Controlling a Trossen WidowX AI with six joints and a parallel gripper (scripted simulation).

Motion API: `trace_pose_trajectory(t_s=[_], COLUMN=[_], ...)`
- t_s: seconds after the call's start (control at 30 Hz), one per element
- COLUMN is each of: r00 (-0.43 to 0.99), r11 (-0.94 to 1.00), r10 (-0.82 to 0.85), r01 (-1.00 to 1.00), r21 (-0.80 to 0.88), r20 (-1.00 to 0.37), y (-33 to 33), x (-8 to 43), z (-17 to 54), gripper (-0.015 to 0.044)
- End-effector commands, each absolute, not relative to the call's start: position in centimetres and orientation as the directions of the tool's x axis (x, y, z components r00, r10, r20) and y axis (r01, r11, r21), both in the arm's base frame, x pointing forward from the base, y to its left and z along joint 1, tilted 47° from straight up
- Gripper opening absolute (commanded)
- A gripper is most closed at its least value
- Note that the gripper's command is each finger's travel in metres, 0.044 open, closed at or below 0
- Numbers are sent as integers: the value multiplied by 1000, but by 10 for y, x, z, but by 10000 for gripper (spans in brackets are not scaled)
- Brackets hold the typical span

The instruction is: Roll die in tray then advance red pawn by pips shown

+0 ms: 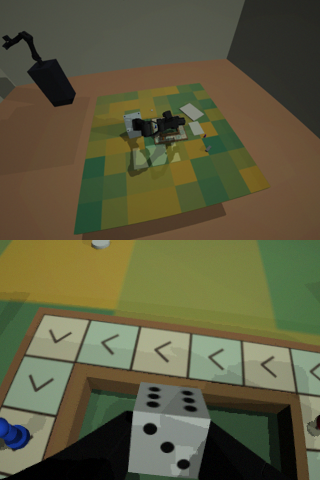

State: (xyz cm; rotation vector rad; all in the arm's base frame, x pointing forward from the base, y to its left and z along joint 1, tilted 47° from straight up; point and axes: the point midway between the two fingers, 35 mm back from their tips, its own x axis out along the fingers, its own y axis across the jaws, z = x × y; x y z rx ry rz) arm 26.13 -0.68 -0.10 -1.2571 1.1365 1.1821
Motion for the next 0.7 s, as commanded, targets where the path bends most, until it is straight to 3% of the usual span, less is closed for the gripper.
trace_pose_trajectory(t_s=[0.0, 0.17, 0.67], r00=[90, 91, 91], r11=[-42, -42, -42], r10=[48, 48, 42], r01=[-995, -995, -995], r21=[-92, -93, -93], r20=[-995, -995, -995], y=[-4, 0, -1], x=[264, 271, 270], z=[10, 48, 46], gripper=[0, 0, 0])
